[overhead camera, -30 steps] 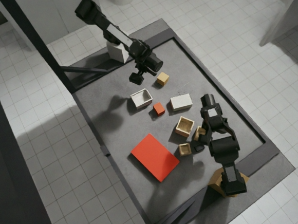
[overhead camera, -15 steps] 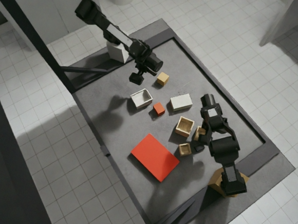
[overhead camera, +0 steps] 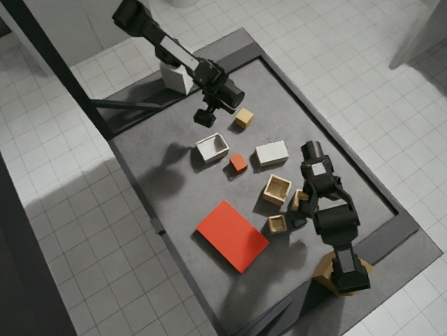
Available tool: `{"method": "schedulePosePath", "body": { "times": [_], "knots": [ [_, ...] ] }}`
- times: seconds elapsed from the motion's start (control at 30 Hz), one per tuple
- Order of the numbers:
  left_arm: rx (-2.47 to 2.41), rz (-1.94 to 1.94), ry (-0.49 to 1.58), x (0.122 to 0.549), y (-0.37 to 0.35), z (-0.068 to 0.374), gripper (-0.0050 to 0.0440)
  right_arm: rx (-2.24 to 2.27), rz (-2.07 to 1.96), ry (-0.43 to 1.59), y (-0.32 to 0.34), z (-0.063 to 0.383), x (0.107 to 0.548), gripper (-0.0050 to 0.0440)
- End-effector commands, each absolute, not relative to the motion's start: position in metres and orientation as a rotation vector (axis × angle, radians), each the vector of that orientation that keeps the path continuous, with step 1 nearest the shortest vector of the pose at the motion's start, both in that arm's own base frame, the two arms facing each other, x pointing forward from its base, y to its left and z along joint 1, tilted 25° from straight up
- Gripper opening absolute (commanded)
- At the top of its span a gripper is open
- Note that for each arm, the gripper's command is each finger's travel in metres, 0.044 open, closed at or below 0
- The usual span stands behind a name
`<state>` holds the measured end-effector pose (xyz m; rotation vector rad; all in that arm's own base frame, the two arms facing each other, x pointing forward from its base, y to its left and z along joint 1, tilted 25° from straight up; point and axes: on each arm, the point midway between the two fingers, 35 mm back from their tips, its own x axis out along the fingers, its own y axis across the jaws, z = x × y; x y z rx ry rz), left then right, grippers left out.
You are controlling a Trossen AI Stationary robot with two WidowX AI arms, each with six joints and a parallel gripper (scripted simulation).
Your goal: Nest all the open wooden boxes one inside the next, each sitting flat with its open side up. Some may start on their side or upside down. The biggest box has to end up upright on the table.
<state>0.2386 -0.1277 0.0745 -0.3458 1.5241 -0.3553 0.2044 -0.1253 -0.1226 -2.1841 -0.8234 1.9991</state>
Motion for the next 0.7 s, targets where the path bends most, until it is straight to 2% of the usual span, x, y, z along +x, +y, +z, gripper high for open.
{"method": "schedulePosePath", "body": {
  "times": [0.0,0.13,0.27,0.33,0.4,0.67],
  "knots": [
    [-0.346,-0.362,1.503,0.2414,-0.1283,0.0798,0.0400,-2.227,1.998,-0.857,-0.1290,-0.1194,0.2081,0.0232],
    [-0.346,-0.362,1.503,0.2414,-0.1283,0.0798,0.0400,-2.280,1.997,-0.986,-0.1288,-0.1193,0.2078,0.0136],
    [-0.346,-0.362,1.503,0.2414,-0.1283,0.0798,0.0400,-2.366,1.983,-1.223,-0.1284,-0.1191,0.2073,0.0040],
    [-0.346,-0.362,1.503,0.2414,-0.1283,0.0798,0.0400,-2.366,1.983,-1.223,-0.1284,-0.1191,0.2073,0.0040],
    [-0.346,-0.362,1.503,0.2414,-0.1283,0.0798,0.0400,-2.416,1.962,-1.387,-0.1279,-0.1189,0.2068,0.0000],
    [-0.346,-0.362,1.503,0.2414,-0.1283,0.0798,0.0400,-2.544,1.814,-1.999,-0.1274,-0.1187,0.2063,0.0000]
  ]
}}
